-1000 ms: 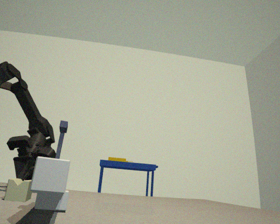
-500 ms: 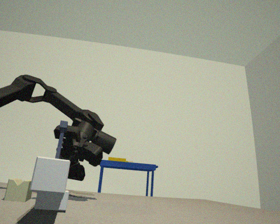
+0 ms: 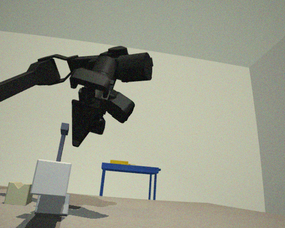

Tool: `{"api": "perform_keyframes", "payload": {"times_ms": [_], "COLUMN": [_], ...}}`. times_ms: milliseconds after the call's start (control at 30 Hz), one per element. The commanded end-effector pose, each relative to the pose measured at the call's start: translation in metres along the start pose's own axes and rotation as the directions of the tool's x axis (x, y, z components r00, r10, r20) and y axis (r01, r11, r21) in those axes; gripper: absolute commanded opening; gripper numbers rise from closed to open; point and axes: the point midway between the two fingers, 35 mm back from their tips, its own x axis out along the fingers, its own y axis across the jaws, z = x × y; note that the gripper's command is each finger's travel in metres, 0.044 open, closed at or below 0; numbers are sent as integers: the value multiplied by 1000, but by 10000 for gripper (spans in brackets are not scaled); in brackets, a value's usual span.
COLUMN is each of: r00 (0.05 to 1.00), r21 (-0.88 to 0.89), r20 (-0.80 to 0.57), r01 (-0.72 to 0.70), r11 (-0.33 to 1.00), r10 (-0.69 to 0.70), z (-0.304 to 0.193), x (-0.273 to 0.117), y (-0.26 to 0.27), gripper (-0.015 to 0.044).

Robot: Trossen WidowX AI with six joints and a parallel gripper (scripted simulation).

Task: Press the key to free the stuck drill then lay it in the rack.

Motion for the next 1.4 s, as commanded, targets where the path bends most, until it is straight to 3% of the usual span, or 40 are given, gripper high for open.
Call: {"api": "perform_keyframes", "payload": {"times_ms": [0,200,1367], "r00": [993,969,969], "r21": [-53,-172,-173], "r20": [70,164,164], "r01": [-96,-154,-154], "r11": [994,973,973], "r10": [100,183,183], "z": [-8,-17,-17], "x": [-7,-12,1], "y": [-41,-79,-74], "gripper": [0,0,0]}}
